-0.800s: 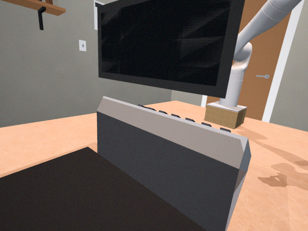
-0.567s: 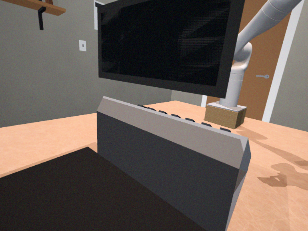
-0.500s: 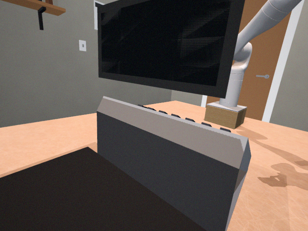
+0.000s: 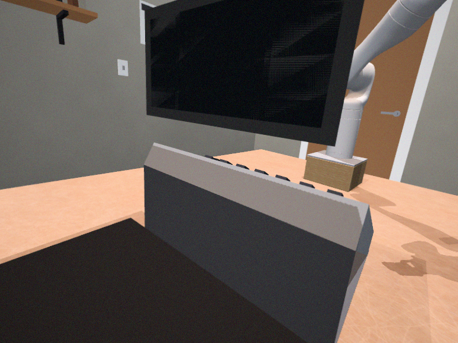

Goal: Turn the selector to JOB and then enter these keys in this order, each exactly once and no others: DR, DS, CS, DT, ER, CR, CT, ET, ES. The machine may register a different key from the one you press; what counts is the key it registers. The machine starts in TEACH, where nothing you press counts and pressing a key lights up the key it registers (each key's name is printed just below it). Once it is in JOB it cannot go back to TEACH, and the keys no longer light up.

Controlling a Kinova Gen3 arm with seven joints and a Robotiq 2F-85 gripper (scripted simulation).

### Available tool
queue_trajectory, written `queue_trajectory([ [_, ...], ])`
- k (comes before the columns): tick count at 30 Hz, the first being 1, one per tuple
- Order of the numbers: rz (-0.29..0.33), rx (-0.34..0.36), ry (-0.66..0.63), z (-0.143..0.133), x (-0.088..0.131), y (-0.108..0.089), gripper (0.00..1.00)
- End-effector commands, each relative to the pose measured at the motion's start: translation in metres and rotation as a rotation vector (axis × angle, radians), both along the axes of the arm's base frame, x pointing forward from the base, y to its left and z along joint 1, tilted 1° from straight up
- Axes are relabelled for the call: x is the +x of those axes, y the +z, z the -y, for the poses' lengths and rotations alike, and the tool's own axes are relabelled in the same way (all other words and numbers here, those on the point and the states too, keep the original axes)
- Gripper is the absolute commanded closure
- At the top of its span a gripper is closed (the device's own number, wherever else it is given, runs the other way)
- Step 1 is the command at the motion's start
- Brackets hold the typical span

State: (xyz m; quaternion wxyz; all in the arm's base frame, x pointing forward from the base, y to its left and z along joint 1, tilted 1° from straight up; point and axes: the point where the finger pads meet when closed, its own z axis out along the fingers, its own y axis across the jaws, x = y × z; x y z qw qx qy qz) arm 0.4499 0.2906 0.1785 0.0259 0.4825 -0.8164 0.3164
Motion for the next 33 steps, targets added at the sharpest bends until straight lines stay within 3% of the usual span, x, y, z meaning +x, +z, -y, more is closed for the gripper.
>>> queue_trajectory([
  [1, 0.001, 0.0, 0.0, 0.0, 0.0, 0.016, 0.0],
  [7, 0.001, 0.0, 0.0, 0.0, 0.0, 0.039, 0.0],
  [20, 0.002, 0.007, 0.012, 0.005, 0.001, 0.037, 0.0],
  [33, 0.01, 0.05, 0.086, 0.032, 0.006, 0.027, 0.0],
])
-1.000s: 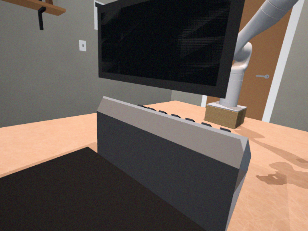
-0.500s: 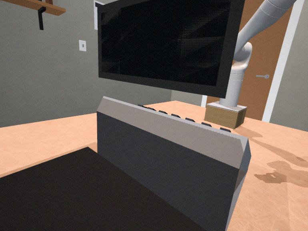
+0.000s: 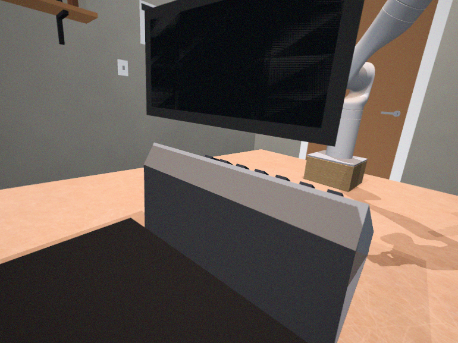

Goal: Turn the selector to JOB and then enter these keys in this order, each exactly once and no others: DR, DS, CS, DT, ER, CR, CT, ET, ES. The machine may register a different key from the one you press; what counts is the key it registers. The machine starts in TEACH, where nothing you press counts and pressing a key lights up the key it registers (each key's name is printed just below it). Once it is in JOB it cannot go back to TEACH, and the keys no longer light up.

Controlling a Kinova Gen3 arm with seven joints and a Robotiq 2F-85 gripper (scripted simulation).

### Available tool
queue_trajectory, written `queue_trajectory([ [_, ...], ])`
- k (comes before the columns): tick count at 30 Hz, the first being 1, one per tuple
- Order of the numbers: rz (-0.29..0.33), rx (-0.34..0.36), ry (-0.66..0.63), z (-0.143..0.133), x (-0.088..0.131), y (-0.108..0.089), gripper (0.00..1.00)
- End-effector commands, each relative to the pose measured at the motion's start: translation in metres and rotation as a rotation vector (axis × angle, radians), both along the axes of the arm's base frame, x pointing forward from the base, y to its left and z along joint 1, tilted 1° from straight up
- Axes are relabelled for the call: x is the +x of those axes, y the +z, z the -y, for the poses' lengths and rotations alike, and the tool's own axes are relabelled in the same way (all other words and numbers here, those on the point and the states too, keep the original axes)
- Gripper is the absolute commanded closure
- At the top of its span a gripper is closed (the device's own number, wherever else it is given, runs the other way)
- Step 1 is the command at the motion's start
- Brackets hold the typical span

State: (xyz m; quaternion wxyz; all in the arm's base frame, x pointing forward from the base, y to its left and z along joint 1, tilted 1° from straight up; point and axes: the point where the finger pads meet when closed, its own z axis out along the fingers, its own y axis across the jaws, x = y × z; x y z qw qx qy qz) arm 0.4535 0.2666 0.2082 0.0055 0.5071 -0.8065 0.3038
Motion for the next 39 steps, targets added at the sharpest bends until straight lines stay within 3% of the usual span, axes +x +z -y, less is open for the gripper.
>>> queue_trajectory([
  [1, 0.006, 0.021, 0.035, 0.012, 0.003, -0.004, 0.0],
  [11, 0.017, 0.082, 0.141, 0.05, 0.009, -0.019, 0.0],
  [26, 0.041, 0.216, 0.373, 0.135, 0.024, -0.051, 0.0],
  [39, 0.054, 0.291, 0.503, 0.182, 0.032, -0.069, 0.0],
])
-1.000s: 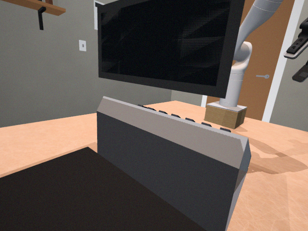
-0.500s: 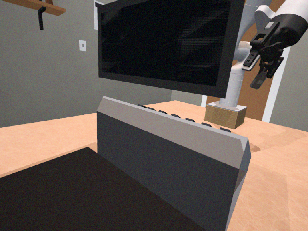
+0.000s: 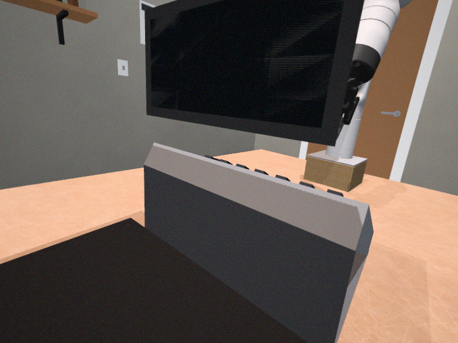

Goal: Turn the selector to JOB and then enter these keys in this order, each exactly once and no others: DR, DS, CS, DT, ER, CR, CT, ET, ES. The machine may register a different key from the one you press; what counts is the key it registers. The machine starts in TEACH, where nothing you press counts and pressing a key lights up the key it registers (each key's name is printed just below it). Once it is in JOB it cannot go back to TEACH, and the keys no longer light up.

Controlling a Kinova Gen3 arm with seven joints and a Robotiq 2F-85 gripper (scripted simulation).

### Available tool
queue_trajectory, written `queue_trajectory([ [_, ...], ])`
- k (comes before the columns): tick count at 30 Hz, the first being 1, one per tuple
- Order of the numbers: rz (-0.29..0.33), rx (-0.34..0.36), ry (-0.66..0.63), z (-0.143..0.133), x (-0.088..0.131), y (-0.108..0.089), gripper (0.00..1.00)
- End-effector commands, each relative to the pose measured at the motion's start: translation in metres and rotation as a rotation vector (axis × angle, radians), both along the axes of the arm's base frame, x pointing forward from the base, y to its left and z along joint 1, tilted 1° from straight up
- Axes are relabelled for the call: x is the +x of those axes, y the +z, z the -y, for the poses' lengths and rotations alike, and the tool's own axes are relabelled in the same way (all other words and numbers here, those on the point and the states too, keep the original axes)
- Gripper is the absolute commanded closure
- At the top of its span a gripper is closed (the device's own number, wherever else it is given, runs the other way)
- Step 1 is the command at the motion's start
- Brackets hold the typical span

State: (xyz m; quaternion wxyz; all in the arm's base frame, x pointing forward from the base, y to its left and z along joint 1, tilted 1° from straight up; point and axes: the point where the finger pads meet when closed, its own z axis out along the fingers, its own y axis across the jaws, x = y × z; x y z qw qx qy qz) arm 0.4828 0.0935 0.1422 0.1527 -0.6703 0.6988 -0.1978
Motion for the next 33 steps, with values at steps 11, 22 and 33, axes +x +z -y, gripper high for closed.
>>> queue_trajectory([
  [11, 0.012, 0.054, 0.088, 0.03, 0.007, -0.011, 0.0],
  [22, 0.013, 0.06, 0.099, 0.034, 0.007, -0.012, 0.0],
  [33, 0.013, 0.06, 0.099, 0.034, 0.007, -0.012, 0.9],
])
